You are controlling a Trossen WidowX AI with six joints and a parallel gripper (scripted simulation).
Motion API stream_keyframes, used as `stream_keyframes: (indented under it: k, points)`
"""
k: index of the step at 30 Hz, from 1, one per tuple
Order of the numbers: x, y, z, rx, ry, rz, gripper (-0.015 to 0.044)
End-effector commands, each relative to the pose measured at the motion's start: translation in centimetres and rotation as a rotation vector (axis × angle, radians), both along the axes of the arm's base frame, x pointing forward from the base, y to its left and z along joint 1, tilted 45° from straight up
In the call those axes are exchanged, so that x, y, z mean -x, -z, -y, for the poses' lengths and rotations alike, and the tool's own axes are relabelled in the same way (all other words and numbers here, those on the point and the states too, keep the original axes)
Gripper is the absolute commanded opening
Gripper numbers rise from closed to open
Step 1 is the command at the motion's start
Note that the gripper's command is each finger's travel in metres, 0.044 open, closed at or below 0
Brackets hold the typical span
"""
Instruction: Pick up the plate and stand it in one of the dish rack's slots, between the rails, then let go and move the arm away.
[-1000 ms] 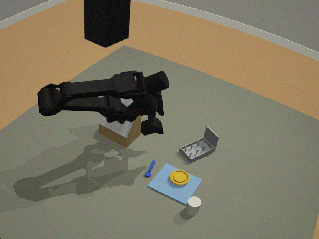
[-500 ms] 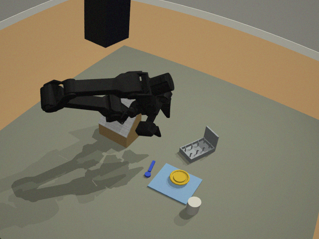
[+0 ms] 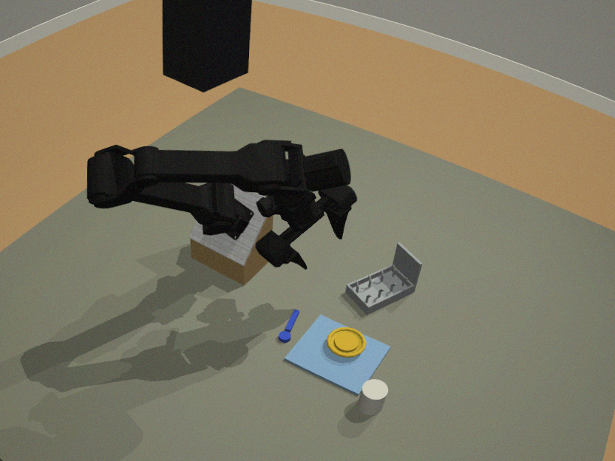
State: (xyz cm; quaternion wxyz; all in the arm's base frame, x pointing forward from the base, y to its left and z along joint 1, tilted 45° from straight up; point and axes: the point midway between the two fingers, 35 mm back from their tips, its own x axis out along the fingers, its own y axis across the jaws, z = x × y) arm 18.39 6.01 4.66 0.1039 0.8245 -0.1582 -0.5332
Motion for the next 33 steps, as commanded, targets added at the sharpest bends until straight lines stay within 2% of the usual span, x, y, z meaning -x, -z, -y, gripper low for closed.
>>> stream_keyframes:
  k: [1,33]
  points:
    - [-0.7,-0.2,0.1,-0.027,0.109,0.040,0.0400]
    - [-5.9,-1.1,1.8,-0.274,1.083,0.501,0.0400]
